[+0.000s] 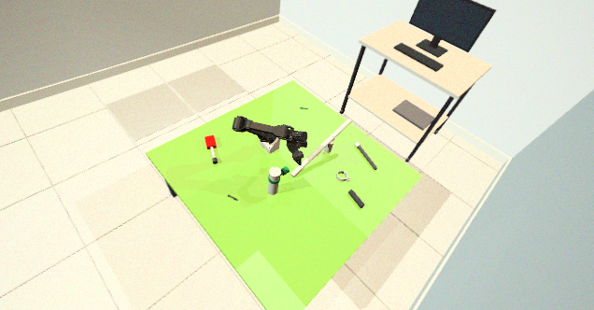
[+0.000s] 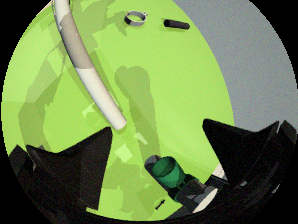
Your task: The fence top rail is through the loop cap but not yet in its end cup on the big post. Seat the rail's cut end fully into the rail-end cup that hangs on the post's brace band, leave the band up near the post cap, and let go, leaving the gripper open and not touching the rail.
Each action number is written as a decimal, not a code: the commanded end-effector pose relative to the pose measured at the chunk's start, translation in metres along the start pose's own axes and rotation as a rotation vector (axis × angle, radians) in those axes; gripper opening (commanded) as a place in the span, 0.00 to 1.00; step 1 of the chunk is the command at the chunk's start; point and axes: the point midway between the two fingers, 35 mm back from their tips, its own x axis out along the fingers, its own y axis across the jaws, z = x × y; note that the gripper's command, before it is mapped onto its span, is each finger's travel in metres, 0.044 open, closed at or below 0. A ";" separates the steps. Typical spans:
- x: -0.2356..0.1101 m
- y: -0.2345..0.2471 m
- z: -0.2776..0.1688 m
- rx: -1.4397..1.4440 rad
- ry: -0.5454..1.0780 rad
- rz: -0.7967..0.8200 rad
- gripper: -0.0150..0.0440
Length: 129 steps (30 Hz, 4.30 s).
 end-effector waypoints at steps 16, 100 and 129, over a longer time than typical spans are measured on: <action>-0.064 0.025 0.079 0.969 -0.024 0.006 1.00; 0.082 0.096 0.081 2.593 0.644 -0.226 1.00; 0.121 0.115 0.068 2.593 0.643 -0.229 1.00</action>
